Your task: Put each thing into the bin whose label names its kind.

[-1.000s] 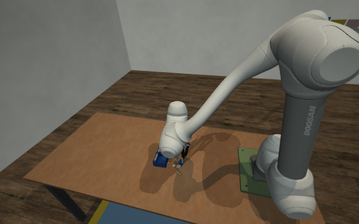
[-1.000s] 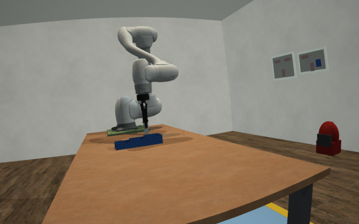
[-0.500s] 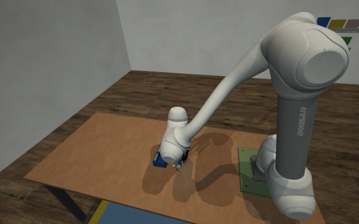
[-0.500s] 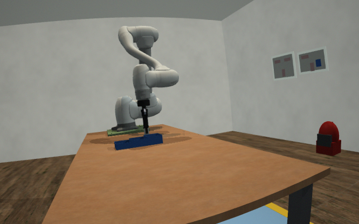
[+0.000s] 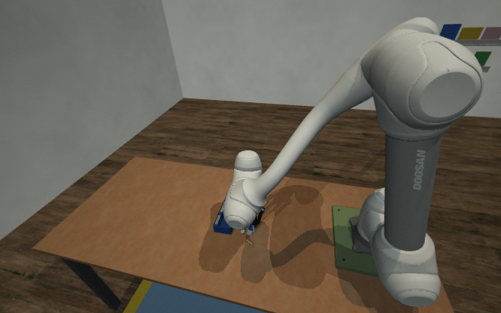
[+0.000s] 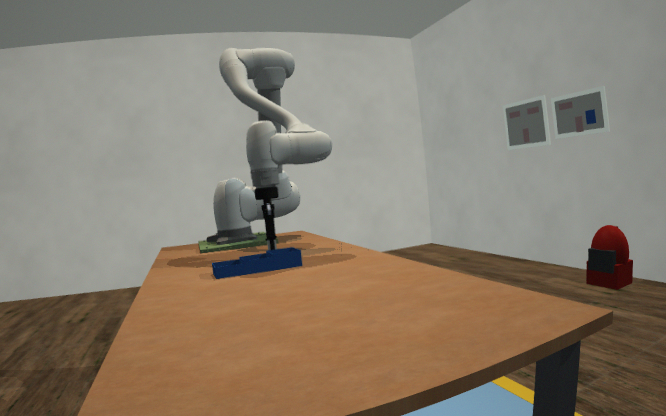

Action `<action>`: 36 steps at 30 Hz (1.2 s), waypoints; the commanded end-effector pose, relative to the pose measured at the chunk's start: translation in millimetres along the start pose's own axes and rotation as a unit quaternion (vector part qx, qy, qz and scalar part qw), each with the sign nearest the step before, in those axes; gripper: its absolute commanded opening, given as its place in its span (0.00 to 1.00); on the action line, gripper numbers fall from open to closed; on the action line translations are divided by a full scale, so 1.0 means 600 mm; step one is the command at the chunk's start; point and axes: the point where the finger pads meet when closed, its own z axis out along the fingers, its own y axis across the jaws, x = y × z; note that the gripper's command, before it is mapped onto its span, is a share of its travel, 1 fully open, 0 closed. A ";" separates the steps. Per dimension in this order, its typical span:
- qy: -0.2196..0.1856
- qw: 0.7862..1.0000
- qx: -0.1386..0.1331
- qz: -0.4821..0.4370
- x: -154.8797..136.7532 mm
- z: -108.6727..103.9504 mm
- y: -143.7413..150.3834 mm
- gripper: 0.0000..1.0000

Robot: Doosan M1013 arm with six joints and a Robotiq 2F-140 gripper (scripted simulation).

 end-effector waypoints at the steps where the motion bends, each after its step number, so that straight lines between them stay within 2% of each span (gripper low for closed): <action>1: 0.000 1.000 0.000 0.000 0.000 0.000 0.000 0.11; 30: 0.000 1.000 0.000 0.000 0.000 0.000 0.000 0.11; 36: 0.000 1.000 0.000 0.000 0.000 -0.033 0.000 0.11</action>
